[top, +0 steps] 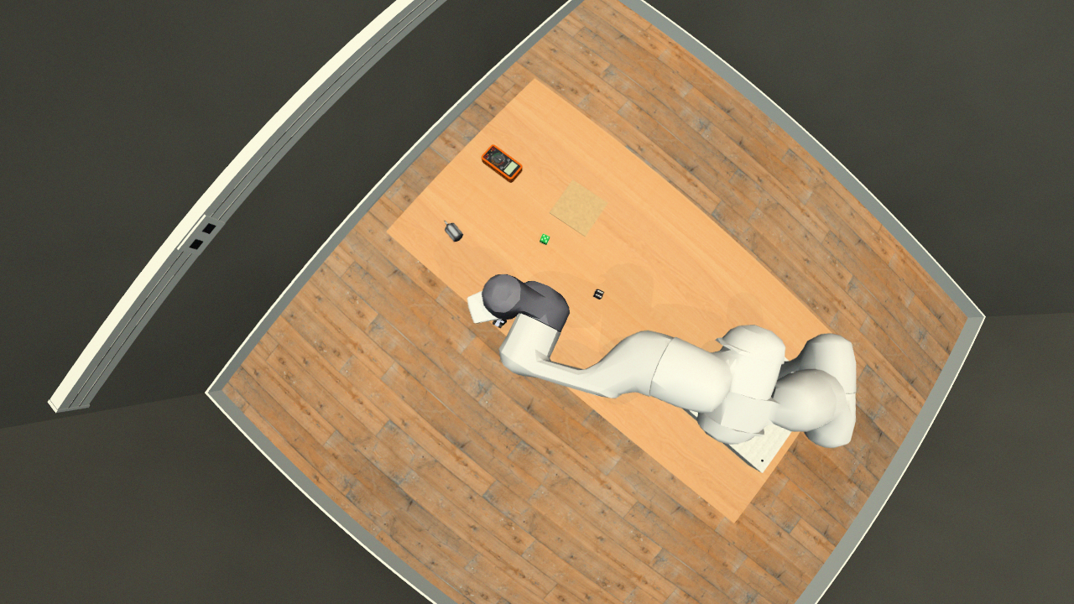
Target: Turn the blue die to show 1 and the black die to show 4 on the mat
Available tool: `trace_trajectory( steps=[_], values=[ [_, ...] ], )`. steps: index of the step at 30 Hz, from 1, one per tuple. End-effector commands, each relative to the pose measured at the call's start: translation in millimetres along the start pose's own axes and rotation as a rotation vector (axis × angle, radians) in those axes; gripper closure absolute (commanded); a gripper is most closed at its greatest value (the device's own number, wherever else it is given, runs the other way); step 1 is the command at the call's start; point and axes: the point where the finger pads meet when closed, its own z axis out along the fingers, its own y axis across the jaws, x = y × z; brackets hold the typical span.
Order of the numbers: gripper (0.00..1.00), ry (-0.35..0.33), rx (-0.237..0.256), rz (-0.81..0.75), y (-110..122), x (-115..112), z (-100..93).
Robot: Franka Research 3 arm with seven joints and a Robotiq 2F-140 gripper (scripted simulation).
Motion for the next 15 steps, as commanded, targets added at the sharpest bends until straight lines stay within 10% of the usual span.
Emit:
trace_trajectory(
  steps=[1,15],
  values=[
    [0.68,0.002,0.003,-0.001,-2.4,0.3,-0.3],
    [0.68,0.002,0.003,-0.001,-3.7,1.0,-0.3]
  ],
)
